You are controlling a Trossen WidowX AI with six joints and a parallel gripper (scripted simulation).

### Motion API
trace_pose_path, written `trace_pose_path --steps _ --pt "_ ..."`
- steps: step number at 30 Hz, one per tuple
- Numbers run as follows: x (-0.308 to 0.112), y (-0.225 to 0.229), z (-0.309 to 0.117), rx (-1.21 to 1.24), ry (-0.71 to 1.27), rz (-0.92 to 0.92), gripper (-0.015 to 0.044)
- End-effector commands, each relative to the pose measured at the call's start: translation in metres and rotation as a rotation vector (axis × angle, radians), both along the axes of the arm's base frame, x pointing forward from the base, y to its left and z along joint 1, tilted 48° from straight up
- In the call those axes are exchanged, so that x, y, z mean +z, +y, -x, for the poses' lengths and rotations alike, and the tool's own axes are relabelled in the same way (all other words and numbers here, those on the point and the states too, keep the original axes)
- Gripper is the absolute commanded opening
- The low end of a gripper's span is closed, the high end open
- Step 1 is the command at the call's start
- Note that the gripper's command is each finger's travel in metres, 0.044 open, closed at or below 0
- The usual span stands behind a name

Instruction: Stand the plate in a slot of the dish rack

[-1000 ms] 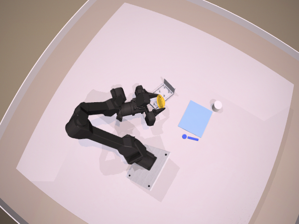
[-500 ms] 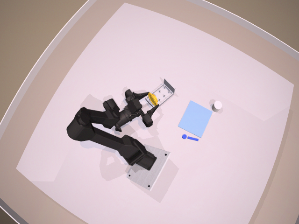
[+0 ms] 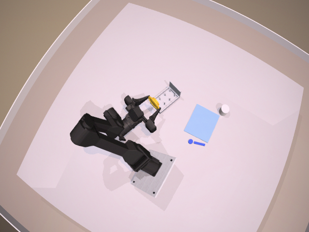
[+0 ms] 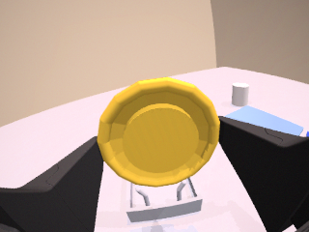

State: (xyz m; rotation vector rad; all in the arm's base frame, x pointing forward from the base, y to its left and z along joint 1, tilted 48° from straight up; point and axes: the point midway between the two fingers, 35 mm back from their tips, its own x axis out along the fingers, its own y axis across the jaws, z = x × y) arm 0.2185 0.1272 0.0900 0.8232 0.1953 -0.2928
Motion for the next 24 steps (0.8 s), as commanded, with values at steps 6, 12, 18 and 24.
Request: trace_pose_path --steps 6,12,18,24 --pt "-0.007 0.008 -0.005 -0.002 -0.003 -0.002 0.0000" --pt "-0.015 0.014 -0.011 -0.002 -0.004 -0.006 0.0000" --pt "-0.022 0.019 -0.017 -0.002 -0.008 -0.013 0.0000" --pt "-0.025 0.019 -0.027 -0.002 -0.013 -0.021 0.0000"
